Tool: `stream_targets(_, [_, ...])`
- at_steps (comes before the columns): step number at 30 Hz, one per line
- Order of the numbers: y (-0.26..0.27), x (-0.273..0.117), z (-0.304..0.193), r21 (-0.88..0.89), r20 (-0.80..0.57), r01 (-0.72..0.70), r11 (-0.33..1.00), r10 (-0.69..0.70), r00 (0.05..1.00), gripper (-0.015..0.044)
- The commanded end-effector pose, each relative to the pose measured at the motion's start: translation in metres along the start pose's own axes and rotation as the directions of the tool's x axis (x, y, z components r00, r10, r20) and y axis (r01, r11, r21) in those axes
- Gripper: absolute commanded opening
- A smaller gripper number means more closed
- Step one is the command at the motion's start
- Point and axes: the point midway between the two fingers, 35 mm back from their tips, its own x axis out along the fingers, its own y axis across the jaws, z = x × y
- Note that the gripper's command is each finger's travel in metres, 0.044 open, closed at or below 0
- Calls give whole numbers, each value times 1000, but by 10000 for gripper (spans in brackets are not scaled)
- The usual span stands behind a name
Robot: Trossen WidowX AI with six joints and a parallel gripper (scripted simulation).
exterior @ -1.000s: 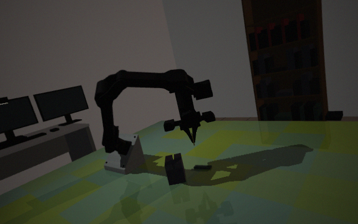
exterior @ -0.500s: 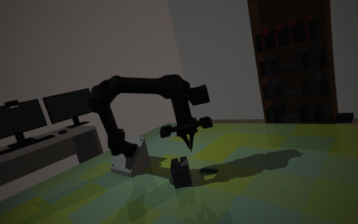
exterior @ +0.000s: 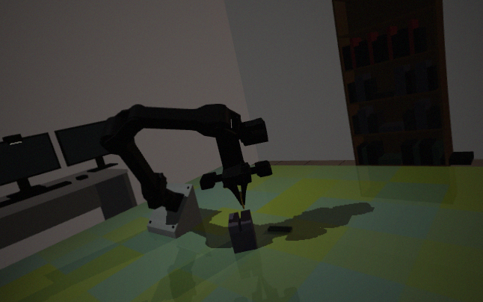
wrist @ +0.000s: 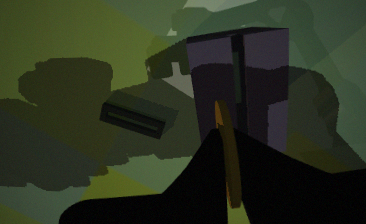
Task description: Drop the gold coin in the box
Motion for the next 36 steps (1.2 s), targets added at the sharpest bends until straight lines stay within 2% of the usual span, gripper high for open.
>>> stream_targets(1, [-12, 2, 2, -8, 4, 4, 1000, -4, 1000, 0])
stream_targets(36, [-19, 4, 4, -19, 0, 2, 1000, -2, 1000, 0])
